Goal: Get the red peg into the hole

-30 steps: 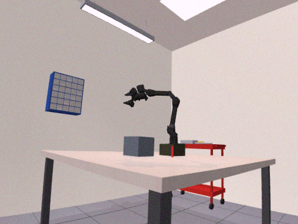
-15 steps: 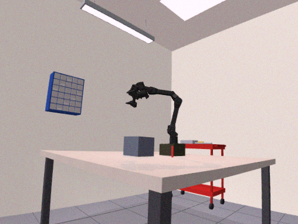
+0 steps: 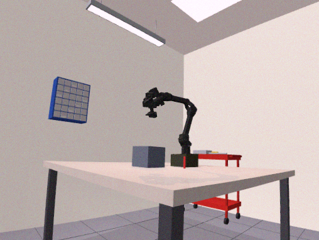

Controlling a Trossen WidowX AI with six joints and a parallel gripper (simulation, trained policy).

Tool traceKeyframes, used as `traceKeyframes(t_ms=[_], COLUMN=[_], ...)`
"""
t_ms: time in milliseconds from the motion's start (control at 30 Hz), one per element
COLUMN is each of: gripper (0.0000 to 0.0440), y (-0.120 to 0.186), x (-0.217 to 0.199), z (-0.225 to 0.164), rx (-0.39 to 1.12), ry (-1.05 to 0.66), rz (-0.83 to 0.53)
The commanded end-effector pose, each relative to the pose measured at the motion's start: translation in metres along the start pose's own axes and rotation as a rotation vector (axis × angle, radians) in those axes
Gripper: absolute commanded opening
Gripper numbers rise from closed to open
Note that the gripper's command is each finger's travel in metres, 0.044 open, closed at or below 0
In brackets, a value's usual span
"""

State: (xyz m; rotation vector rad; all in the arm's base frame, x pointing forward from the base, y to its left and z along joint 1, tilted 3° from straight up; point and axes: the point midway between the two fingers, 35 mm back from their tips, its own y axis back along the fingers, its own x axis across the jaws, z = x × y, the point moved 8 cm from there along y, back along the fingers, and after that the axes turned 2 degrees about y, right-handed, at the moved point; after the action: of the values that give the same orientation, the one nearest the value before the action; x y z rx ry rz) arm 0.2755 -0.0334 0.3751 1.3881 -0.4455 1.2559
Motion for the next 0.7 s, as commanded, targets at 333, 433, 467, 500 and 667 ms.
traceKeyframes(t_ms=[333,433,467,500,667], gripper=[0.0418,0.0416,0.0416,0.0415,0.0413], y=[-0.019,-0.021,-0.021,-0.022,-0.024], x=[-0.020,-0.026,-0.028,-0.031,-0.043], z=[-0.081,-0.097,-0.102,-0.108,-0.133], rx=[0.239,0.283,0.297,0.311,0.367], ry=[-0.217,-0.257,-0.270,-0.282,-0.343], rz=[-0.200,-0.259,-0.280,-0.301,-0.415])
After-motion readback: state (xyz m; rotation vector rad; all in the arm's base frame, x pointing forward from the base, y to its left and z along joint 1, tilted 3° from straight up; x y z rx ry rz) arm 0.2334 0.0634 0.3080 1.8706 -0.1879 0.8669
